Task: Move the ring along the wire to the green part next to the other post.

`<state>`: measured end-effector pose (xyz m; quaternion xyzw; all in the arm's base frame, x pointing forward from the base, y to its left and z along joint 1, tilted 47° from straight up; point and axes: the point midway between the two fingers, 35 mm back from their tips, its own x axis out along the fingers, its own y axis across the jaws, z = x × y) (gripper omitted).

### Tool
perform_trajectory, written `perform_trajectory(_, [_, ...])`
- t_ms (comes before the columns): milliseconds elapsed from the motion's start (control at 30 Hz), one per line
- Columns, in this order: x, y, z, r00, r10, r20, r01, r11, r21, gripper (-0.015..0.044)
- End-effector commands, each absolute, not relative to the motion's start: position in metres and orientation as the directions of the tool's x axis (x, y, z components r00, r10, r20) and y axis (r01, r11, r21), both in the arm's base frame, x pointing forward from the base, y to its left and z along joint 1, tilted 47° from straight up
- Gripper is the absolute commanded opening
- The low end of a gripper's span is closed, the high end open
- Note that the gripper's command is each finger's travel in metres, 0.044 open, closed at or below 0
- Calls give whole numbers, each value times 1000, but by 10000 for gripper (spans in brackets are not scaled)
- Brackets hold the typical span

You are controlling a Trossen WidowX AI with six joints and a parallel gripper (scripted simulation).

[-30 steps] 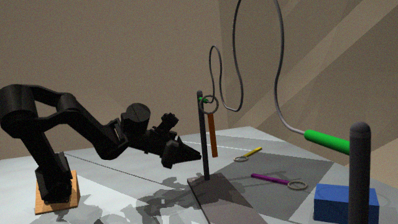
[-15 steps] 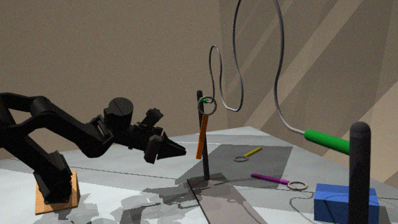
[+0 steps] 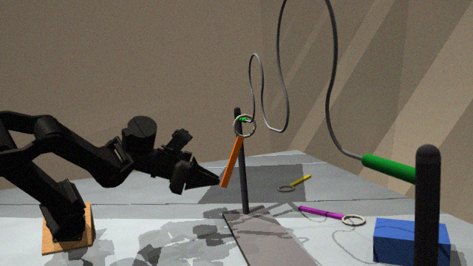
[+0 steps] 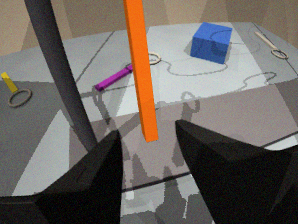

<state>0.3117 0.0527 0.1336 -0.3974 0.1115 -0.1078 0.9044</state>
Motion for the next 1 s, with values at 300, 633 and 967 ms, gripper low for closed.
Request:
perform_trajectory(300, [311, 52, 132, 950, -288, -119, 108, 662, -742, 160])
perform_trajectory(633, [265, 67, 139, 951, -284, -119, 104, 661, -744, 370])
perform_trajectory(967, [264, 67, 139, 952, -284, -119, 104, 660, -744, 440])
